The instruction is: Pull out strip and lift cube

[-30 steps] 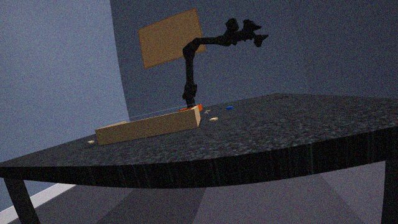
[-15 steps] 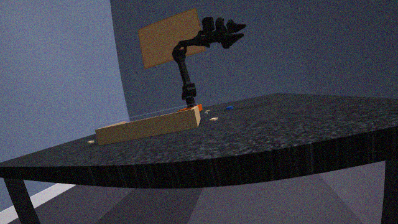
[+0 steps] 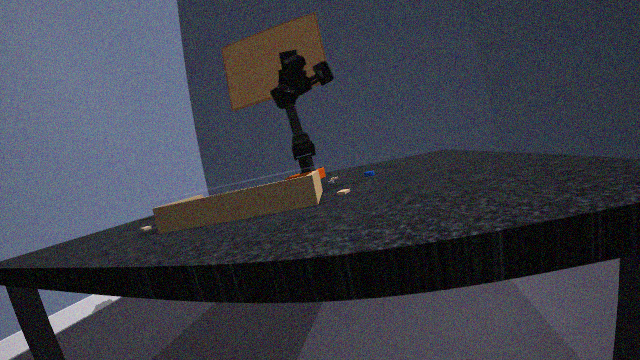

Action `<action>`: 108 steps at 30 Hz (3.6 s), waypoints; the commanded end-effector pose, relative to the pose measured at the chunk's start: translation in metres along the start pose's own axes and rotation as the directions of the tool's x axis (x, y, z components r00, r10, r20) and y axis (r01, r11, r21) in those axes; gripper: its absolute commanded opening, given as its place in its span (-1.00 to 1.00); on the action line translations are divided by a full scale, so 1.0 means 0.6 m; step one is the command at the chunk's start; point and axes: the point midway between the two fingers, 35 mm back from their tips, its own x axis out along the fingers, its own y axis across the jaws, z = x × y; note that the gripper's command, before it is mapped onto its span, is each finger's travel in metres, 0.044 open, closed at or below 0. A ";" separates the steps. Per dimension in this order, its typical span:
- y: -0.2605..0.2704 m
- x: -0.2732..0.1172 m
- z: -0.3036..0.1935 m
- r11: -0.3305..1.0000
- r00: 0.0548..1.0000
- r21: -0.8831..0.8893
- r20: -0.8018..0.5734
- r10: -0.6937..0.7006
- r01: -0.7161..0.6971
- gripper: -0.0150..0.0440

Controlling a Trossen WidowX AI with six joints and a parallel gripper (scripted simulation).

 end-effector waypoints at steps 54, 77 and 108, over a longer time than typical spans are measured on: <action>-0.372 0.037 -0.169 0.923 0.409 -0.262 -0.837 -0.363 0.284 -0.49; -0.396 0.064 -0.221 0.922 0.409 -0.262 -0.837 -0.363 0.284 -0.49; -0.413 0.078 -0.266 0.922 0.408 -0.262 -0.837 -0.363 0.284 -0.49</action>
